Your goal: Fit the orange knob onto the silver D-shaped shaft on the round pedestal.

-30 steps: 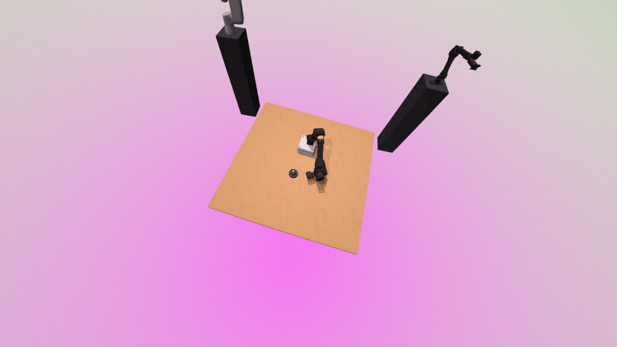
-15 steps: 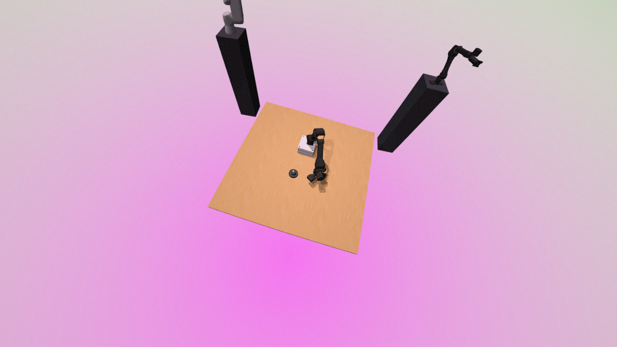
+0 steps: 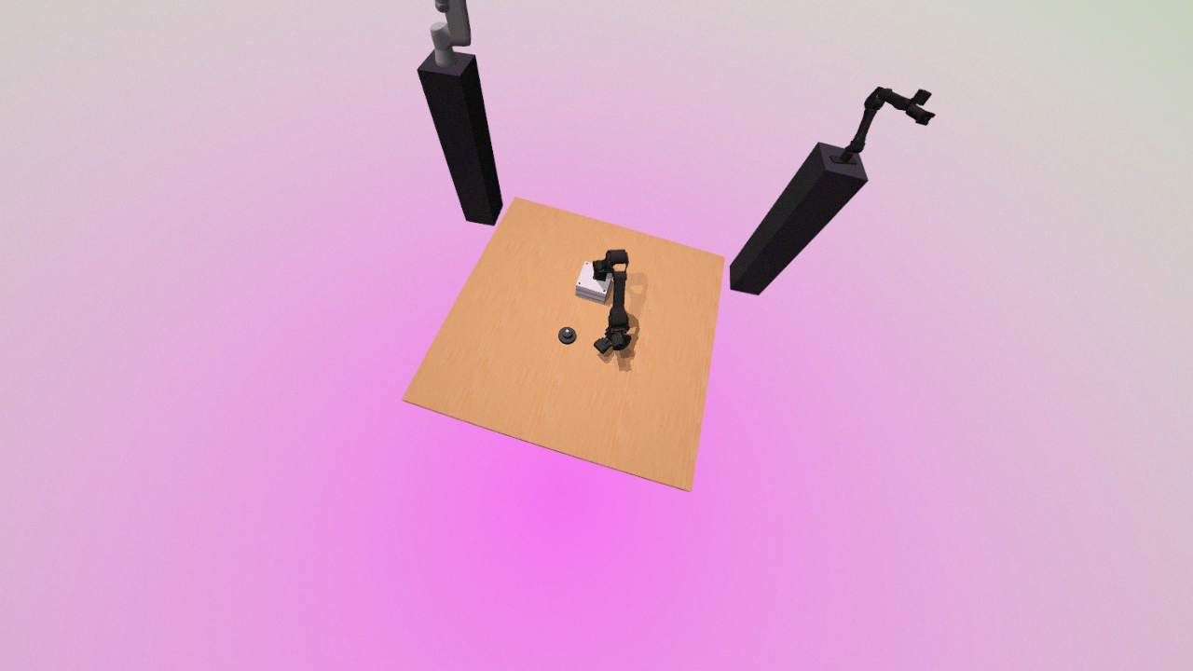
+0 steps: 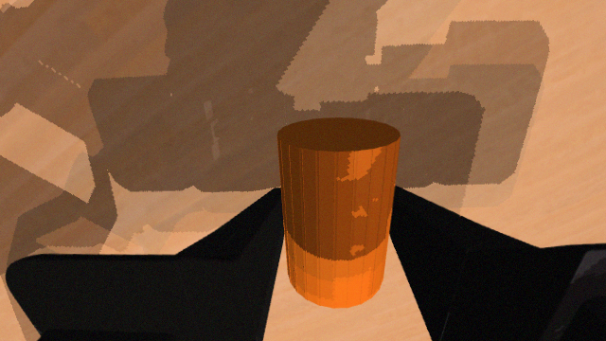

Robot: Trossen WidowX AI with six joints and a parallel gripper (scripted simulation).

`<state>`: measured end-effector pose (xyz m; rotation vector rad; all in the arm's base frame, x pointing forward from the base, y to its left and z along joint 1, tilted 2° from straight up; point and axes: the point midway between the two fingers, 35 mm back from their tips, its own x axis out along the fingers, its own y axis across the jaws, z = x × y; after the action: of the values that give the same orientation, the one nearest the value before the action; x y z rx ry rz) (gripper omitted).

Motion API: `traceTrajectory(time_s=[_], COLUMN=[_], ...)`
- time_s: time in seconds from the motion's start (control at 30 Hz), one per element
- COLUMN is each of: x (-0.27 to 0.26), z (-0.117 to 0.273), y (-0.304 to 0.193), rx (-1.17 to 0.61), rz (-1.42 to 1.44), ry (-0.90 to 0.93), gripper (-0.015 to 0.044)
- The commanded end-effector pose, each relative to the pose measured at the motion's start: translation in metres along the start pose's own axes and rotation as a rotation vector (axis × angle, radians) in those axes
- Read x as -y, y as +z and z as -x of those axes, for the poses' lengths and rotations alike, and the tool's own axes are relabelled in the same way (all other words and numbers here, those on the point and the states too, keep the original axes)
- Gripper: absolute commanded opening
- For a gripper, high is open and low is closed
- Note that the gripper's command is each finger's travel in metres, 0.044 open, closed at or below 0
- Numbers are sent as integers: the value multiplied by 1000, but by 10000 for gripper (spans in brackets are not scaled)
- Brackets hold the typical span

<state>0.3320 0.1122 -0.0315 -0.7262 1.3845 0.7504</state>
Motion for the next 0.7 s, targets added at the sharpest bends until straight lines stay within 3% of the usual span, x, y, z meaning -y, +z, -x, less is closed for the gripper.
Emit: traceTrajectory(time_s=[0.0,0.1,0.67], x=[0,0,0], z=[-3,-1,-1], y=[0,0,0], rx=[1,-2,-2], rz=[5,0,0], ry=[-2,1,1], gripper=[179,258,260])
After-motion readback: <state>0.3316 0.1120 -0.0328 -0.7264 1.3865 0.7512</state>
